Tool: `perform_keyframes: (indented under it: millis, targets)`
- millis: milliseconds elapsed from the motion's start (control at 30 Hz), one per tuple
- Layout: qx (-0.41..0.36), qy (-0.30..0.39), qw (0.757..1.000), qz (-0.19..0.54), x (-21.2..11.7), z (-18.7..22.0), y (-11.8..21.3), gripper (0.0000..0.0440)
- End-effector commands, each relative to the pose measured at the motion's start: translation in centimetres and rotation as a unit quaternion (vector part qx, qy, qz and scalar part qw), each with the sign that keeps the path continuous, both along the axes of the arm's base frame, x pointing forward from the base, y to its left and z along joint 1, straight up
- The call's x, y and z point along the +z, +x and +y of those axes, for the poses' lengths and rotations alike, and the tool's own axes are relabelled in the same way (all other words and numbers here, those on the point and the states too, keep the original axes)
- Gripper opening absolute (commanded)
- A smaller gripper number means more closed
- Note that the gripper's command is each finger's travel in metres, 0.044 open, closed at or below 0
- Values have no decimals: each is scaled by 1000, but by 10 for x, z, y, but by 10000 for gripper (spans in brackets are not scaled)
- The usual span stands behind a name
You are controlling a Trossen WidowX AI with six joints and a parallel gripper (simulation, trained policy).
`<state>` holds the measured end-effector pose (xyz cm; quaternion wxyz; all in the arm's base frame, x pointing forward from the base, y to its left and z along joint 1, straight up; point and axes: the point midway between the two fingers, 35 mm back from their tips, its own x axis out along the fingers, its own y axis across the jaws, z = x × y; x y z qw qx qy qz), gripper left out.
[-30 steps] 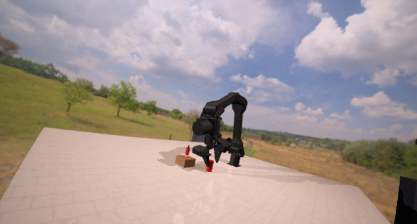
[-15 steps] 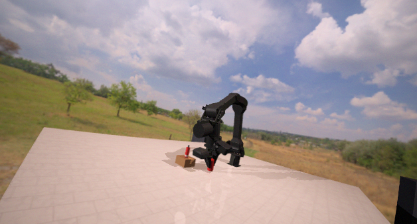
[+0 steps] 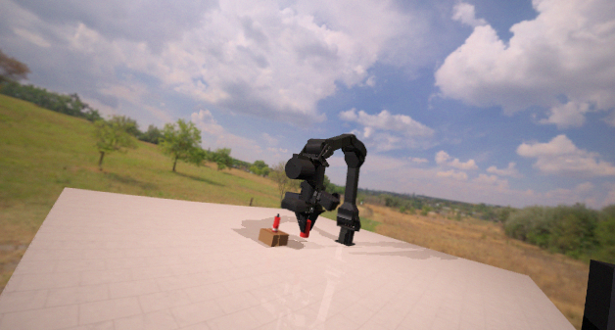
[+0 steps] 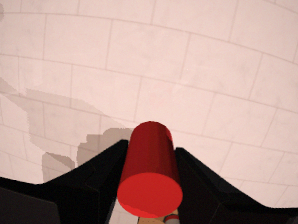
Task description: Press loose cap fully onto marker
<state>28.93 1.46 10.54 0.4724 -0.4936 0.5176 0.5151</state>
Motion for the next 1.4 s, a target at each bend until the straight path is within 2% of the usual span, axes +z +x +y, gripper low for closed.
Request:
perform_keyframes:
  millis: [0, 367, 700, 967, 1367]
  targets:
    - [1, 0, 1000, -19, 16, -5, 6, 76]
    - [-19, 6, 999, -42, 46, -30, 21, 71]
    - [-48, 4, 998, -42, 58, -64, 28, 63]
    - [-70, 4, 997, -39, 61, -87, 31, 53]
    - [-72, 15, 997, -16, 44, -91, 35, 42]
